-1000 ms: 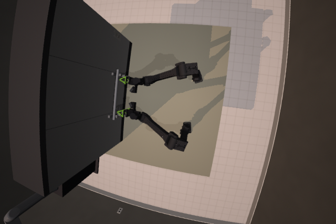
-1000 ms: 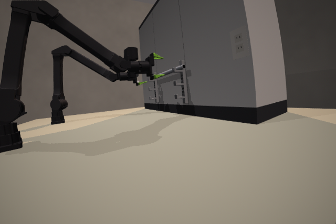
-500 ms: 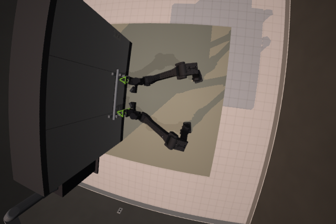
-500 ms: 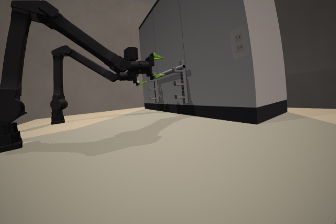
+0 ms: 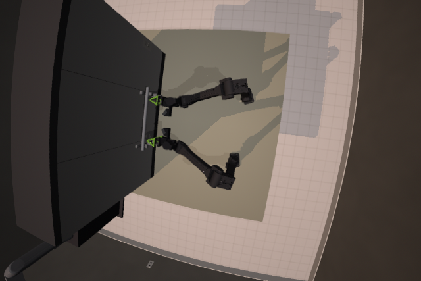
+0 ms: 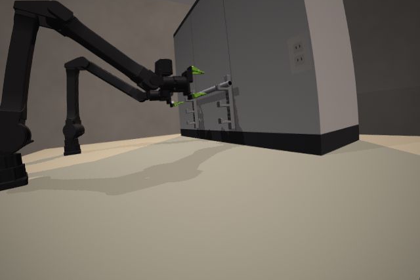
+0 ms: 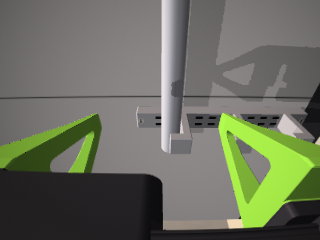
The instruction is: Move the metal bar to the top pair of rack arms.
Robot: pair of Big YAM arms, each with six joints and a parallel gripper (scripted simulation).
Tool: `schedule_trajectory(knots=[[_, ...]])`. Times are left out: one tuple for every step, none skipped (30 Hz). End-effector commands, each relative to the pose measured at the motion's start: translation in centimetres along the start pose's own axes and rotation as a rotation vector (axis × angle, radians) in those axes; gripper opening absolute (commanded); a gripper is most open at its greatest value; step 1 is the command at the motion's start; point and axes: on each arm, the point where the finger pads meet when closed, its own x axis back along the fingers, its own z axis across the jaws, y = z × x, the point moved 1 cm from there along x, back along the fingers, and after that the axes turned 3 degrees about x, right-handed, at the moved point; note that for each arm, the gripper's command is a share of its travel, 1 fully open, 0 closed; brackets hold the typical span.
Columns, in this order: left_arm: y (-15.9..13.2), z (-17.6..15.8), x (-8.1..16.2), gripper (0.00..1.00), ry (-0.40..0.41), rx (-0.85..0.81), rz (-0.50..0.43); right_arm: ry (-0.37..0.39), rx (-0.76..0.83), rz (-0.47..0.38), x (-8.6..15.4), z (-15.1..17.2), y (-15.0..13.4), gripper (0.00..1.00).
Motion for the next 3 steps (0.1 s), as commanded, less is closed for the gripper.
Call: schedule_trajectory(knots=[[0.60,3.82,0.51,1.00,0.081,0.023,-0.009,-0.039,-0.024,-0.007,0.79,-1.70,0.46,1.00],[0.60,3.82,0.51,1.00,0.081,0.023,-0.009,-0.039,-0.024,-0.007,0.79,-1.70,0.46,1.00],[0.60,3.82,0.51,1.00,0.081,0.023,-0.009,-0.039,-0.024,-0.007,0.79,-1.70,0.46,1.00]])
